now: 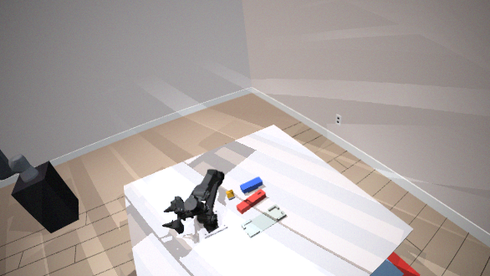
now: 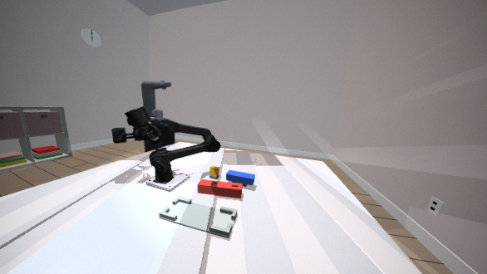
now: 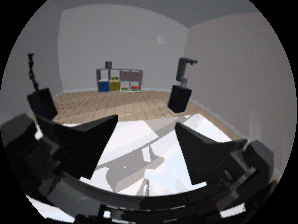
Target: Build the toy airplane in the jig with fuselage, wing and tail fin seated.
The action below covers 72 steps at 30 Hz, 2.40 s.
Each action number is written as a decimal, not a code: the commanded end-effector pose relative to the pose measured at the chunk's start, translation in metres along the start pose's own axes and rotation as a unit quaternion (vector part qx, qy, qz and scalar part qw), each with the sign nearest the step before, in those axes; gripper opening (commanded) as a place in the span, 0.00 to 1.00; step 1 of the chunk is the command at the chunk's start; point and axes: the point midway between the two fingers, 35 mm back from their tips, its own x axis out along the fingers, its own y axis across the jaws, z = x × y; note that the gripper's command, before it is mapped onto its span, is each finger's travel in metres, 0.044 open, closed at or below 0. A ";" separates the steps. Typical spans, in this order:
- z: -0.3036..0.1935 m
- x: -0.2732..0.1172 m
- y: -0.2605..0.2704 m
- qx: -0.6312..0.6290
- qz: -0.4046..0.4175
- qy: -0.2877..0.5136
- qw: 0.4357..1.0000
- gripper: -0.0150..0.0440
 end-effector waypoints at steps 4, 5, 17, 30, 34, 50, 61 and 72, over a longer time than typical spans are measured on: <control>0.001 -0.004 0.018 -0.031 0.050 0.014 0.998 1.00; 0.001 -0.009 0.031 -0.051 0.084 0.022 0.995 1.00; -0.016 -0.118 0.142 -0.309 0.451 0.077 0.834 1.00; -0.059 -0.297 0.123 -0.550 0.693 0.037 0.464 1.00; -0.073 -0.343 0.084 -0.607 0.724 0.008 0.328 1.00; -0.109 -0.394 -0.151 -0.729 0.643 -0.143 -0.185 1.00; -0.142 -0.390 -0.156 -0.729 0.641 -0.145 -0.190 1.00; -0.176 -0.384 -0.156 -0.730 0.641 -0.145 -0.190 1.00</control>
